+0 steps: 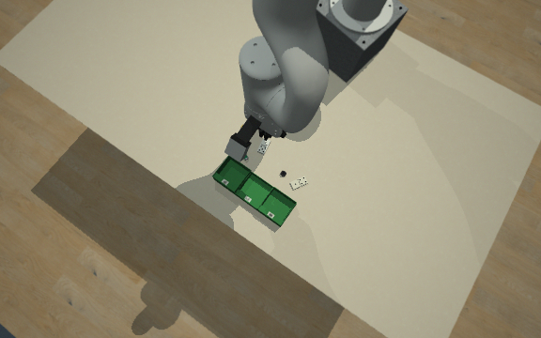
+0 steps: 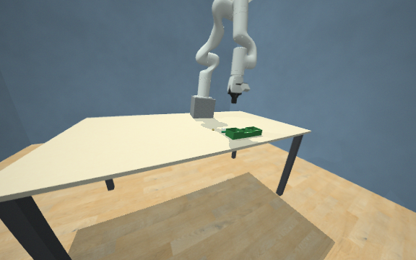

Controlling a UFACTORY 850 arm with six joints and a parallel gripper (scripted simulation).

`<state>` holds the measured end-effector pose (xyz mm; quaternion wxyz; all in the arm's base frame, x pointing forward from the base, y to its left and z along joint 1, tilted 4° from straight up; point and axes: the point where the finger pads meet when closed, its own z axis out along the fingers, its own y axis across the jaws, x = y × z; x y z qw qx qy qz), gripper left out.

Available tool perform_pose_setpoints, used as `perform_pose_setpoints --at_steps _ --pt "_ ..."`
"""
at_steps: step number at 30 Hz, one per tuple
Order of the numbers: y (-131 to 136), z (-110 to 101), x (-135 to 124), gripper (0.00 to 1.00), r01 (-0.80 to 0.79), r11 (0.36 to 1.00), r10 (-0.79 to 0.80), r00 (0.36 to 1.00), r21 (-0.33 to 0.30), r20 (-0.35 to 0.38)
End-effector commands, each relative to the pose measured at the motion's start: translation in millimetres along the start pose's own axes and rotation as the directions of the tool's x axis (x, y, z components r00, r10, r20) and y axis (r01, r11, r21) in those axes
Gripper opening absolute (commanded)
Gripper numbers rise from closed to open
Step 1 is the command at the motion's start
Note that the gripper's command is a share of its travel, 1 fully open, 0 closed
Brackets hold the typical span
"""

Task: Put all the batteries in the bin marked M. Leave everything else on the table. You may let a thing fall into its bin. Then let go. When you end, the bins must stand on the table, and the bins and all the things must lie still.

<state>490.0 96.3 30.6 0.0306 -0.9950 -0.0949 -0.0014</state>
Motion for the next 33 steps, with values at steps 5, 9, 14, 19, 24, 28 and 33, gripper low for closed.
perform_pose_setpoints --at_steps 5,9,14,19,24,28,33 --pt "5 12 11 0.07 -0.005 1.0 0.005 1.0 0.008 -0.005" --pt "14 36 32 0.07 -0.005 1.0 0.005 1.0 0.008 -0.006" --pt "25 64 55 0.07 -0.005 1.0 0.005 1.0 0.008 -0.006" --pt "35 88 75 0.07 -0.005 1.0 0.005 1.0 0.008 -0.006" --pt "44 112 95 0.07 -0.005 1.0 0.005 1.0 0.008 -0.006" --pt "48 124 105 0.07 -0.005 1.0 0.005 1.0 0.008 -0.006" --pt "48 124 105 0.07 -0.005 1.0 0.005 1.0 0.008 -0.006"
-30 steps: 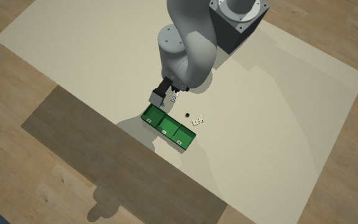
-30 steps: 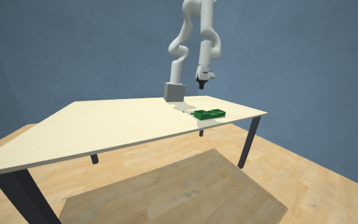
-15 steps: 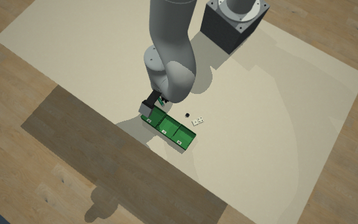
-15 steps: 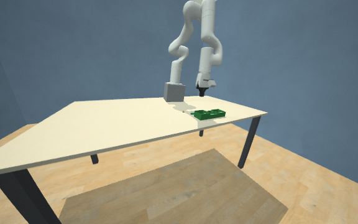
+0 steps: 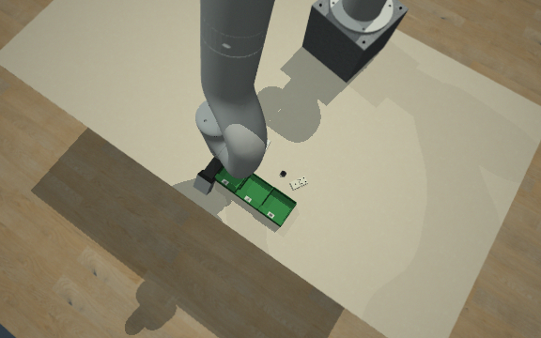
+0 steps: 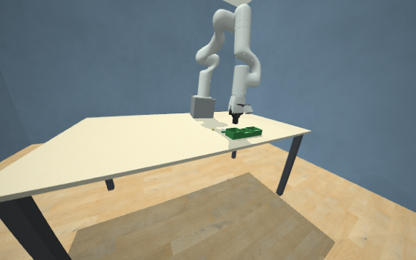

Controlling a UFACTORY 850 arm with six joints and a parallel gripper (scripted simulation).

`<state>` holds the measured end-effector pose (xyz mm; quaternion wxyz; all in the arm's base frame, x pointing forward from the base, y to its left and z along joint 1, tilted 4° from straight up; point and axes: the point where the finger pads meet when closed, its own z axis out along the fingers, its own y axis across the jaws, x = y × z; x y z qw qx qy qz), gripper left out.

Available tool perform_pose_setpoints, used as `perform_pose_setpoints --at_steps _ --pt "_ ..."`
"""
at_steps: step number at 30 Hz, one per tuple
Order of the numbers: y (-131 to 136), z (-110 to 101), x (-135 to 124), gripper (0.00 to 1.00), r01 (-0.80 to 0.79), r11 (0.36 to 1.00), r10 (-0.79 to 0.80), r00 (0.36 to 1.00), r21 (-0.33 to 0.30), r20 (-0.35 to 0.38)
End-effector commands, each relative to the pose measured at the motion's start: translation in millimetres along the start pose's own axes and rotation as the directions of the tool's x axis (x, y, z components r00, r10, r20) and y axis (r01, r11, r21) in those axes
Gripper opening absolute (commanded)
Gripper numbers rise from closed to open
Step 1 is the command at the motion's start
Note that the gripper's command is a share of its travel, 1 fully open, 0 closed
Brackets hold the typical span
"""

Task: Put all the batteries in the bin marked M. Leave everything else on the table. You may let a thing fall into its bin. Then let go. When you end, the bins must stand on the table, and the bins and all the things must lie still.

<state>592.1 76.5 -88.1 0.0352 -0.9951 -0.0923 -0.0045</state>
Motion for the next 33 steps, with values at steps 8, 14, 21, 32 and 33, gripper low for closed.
perform_pose_setpoints --at_steps 8,14,21,32,33 --pt "2 10 9 0.07 0.0 1.0 0.0 1.0 0.0 0.002" --pt "2 26 9 0.07 0.0 1.0 0.0 1.0 0.0 0.002" --pt "2 44 9 0.07 0.0 1.0 0.0 1.0 0.0 0.002" --pt "2 66 9 0.07 0.0 1.0 0.0 1.0 0.0 0.002" --pt "2 66 9 0.07 0.0 1.0 0.0 1.0 0.0 0.002"
